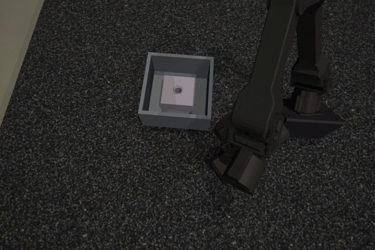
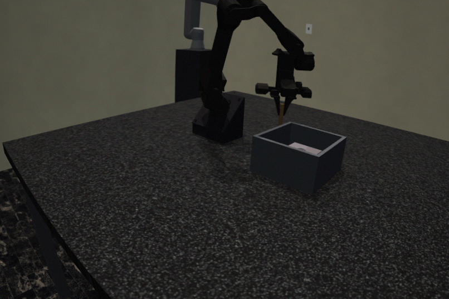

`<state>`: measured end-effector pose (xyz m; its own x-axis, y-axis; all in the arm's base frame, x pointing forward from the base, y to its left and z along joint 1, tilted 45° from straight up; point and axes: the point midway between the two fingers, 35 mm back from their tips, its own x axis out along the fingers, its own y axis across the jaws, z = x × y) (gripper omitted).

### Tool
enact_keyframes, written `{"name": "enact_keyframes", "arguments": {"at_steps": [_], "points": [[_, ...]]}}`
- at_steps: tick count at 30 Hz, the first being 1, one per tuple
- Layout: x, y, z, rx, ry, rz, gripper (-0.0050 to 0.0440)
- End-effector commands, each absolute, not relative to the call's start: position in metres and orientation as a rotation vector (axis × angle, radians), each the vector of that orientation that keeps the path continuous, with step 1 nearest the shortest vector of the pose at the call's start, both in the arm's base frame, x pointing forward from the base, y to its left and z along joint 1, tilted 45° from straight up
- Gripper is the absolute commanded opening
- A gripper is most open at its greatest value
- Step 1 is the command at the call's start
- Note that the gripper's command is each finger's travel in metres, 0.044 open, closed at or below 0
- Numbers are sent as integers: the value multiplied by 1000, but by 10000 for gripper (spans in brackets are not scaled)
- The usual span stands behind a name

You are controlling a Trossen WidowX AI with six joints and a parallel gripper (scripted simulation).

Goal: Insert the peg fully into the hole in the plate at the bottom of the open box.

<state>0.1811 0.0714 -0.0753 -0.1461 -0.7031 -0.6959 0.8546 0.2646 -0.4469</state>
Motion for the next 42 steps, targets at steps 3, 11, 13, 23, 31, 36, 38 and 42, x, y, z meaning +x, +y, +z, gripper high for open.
{"name": "enact_keyframes", "arguments": {"at_steps": [3, 11, 13, 23, 31, 36, 38, 42], "points": [[187, 90, -59, 203, 1046, -1357, 0], [188, 92, -56, 190, 1047, -1359, 0], [191, 91, -53, 191, 1048, -1357, 0], [215, 84, -31, 197, 1056, -1346, 0], [228, 77, -17, 200, 1060, -1341, 0], [237, 72, -5, 211, 1058, -1340, 0], [241, 69, 0, 215, 1057, -1340, 0], [247, 65, 7, 221, 1055, -1341, 0]]}}
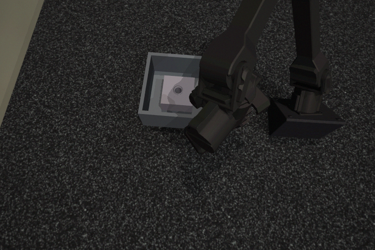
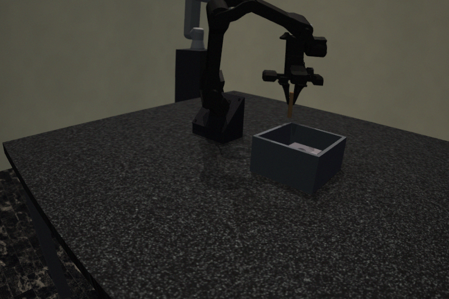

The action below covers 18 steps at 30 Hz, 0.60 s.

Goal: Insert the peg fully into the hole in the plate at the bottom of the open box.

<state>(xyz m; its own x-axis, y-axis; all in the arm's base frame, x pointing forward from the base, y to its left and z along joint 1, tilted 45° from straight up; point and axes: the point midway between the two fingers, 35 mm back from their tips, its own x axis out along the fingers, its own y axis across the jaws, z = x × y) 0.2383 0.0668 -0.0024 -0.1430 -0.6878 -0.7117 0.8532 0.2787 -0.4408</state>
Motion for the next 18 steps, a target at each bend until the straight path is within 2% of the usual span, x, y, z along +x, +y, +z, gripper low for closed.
{"name": "enact_keyframes", "arguments": {"at_steps": [1, 18], "points": [[247, 65, 7, 221, 1055, -1341, 0], [262, 40, 40, 202, 1045, -1357, 0]]}}
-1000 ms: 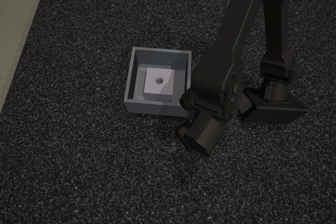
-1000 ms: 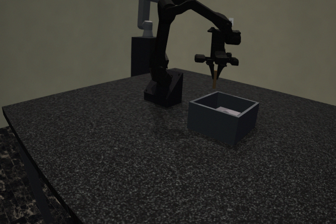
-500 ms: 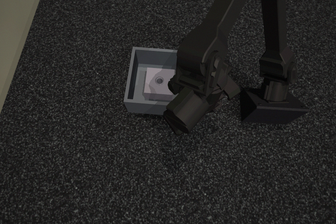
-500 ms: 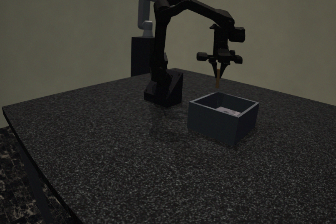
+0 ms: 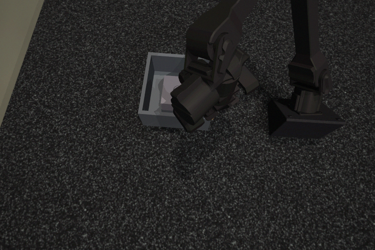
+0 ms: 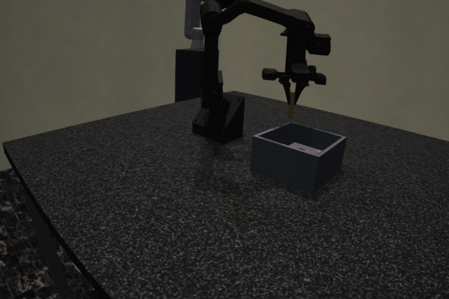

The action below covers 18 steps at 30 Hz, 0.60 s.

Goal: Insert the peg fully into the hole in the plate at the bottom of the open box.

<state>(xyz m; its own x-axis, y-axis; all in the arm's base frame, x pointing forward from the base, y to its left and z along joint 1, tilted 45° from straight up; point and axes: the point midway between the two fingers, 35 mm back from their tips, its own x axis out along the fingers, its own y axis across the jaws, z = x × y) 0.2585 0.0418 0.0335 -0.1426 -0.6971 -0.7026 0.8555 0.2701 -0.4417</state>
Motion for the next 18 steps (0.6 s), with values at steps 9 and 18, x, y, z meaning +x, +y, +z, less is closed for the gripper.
{"name": "enact_keyframes", "arguments": {"at_steps": [9, 18], "points": [[277, 30, 50, 205, 1049, -1354, 0], [293, 18, 60, 209, 1050, -1350, 0]]}}
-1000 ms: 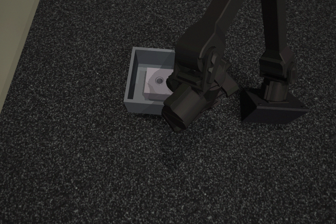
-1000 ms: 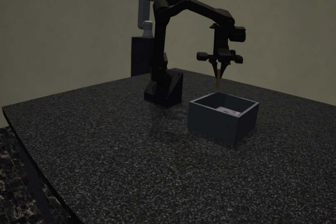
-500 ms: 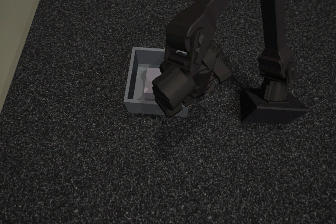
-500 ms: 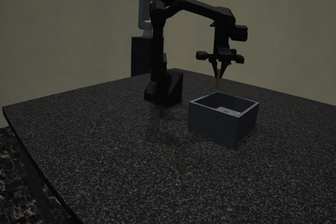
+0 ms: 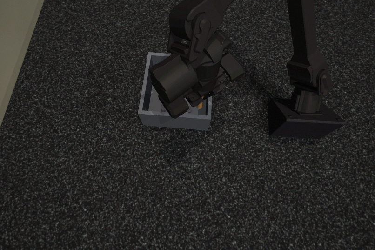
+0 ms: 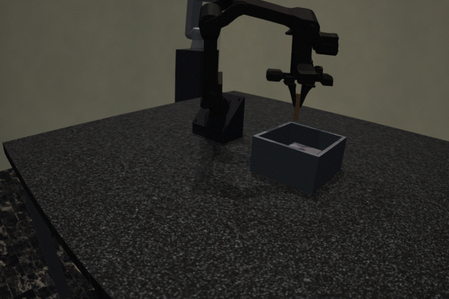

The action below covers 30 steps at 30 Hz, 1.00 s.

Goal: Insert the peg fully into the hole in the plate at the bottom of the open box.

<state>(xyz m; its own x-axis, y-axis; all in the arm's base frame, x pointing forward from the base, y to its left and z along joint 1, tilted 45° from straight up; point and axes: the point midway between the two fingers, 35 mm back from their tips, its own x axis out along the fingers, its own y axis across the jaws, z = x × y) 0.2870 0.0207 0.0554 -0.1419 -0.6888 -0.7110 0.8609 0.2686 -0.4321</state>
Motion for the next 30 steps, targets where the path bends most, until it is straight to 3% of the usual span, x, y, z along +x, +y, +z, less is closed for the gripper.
{"name": "enact_keyframes", "arguments": {"at_steps": [1, 30], "points": [[296, 16, 62, 210, 1050, -1350, 0], [337, -39, 104, 202, 1045, -1358, 0]]}}
